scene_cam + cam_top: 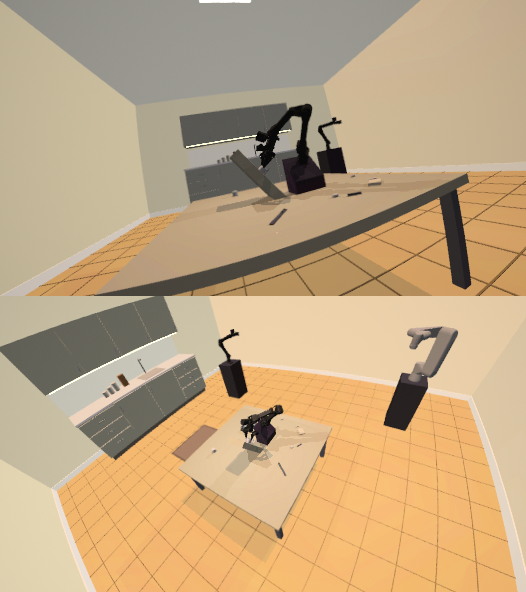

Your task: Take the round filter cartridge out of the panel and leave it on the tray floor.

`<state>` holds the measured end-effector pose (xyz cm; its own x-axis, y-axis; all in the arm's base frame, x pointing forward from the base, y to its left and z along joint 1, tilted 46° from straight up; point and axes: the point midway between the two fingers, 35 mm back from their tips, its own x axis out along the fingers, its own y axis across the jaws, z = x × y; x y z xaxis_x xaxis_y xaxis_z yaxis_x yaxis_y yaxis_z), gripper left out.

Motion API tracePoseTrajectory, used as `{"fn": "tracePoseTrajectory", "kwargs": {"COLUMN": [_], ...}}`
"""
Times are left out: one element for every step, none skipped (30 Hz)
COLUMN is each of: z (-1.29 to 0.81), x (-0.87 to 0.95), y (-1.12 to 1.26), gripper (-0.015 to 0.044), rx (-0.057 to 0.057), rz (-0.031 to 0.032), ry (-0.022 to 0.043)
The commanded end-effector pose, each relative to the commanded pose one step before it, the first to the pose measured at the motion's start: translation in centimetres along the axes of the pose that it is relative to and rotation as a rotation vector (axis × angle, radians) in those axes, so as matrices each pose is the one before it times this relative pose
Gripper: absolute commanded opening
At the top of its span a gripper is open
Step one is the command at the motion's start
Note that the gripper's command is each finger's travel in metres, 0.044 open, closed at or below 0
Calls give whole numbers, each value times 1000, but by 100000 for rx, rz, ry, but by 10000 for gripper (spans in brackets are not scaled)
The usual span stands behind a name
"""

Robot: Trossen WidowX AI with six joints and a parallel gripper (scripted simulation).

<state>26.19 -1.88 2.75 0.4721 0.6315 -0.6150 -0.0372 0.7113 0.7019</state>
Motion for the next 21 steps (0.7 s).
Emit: {"fn": "tracePoseTrajectory", "kwargs": {"z": [-474,-8,-8,-9,-8,-5,-2,0,0,0,0,368,0,0,0,0,0,0,0,0,0], "x": [877,160,159,158,127,76,25,0,0,0,0,-227,0,0,0,0,0,0,0,0,0], "y": [20,23,24,26,22,14,5,0,0,0,0,44,0,0,0,0,0,0,0,0,0], "gripper": [305,305,305,305,305,305,305,305,305,305,305,278,252,226,219,213,206,199,193,186,179], "rx": [1216,2,3,3,3,2,1,0,0,0,0,-1008,0,0,0,0,0,0,0,0,0], "rz": [193,54,59,63,54,34,11,0,0,0,0,100,0,0,0,0,0,0,0,0,0], "ry": [965,-26,-28,-29,-24,-15,-5,0,0,0,0,-736,0,0,0,0,0,0,0,0,0]}}
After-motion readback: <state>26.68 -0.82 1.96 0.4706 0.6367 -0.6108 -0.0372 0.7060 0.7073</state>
